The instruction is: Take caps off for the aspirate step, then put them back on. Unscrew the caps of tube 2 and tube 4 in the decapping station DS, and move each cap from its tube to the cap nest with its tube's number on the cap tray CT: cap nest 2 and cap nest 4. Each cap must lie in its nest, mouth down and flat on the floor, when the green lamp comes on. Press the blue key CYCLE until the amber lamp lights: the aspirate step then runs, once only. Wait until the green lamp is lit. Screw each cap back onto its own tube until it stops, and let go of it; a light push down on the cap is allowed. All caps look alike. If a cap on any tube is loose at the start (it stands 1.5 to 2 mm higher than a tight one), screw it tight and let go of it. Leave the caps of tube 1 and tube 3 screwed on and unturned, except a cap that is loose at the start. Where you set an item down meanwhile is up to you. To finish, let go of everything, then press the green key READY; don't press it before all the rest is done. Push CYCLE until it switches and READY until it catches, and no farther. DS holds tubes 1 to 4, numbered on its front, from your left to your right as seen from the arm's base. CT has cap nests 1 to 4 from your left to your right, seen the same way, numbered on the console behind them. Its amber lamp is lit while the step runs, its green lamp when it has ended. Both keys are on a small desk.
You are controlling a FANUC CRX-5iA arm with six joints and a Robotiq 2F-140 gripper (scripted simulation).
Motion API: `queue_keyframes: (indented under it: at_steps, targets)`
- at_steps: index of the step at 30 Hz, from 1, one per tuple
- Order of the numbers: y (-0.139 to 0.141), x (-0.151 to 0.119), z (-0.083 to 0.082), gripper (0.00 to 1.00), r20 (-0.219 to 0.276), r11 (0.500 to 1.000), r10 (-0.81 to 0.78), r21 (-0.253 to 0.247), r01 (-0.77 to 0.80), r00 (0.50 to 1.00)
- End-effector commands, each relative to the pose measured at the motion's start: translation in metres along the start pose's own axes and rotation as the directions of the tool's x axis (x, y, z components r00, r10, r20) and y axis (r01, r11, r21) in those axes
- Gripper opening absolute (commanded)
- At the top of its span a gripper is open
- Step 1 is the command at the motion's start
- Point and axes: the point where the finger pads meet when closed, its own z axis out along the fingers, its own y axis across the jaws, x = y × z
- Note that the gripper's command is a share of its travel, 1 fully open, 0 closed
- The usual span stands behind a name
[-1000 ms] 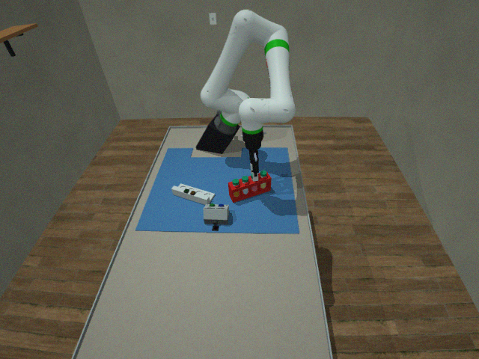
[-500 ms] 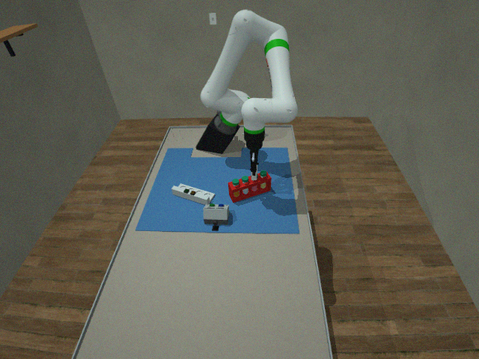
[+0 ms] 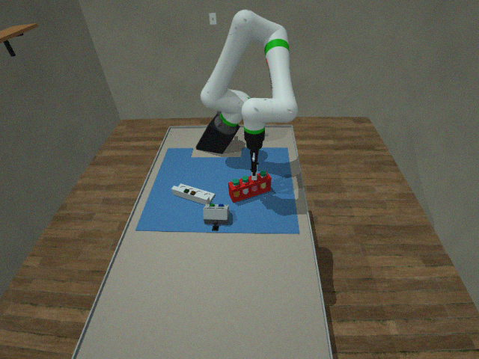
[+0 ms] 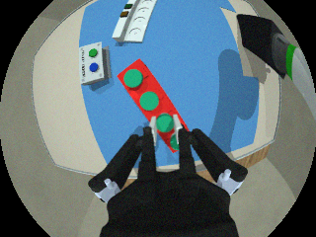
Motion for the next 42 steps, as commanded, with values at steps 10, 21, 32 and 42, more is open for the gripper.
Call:
queue_keyframes:
  at_steps: [10,21,32,42]
  targets:
    - [-0.0001,0.0001,-0.0003,0.0,0.001,0.818,-0.575,0.001,0.575,0.818]
    - [-0.0001,0.0001,-0.0006,0.0,0.001,0.532,-0.847,0.001,0.847,0.532]
    - [-0.0001,0.0001,-0.0006,0.35,0.001,0.532,-0.847,0.001,0.847,0.532]
    - [-0.0001,0.0001,-0.0006,0.35,0.001,0.601,-0.8,0.001,0.8,0.601]
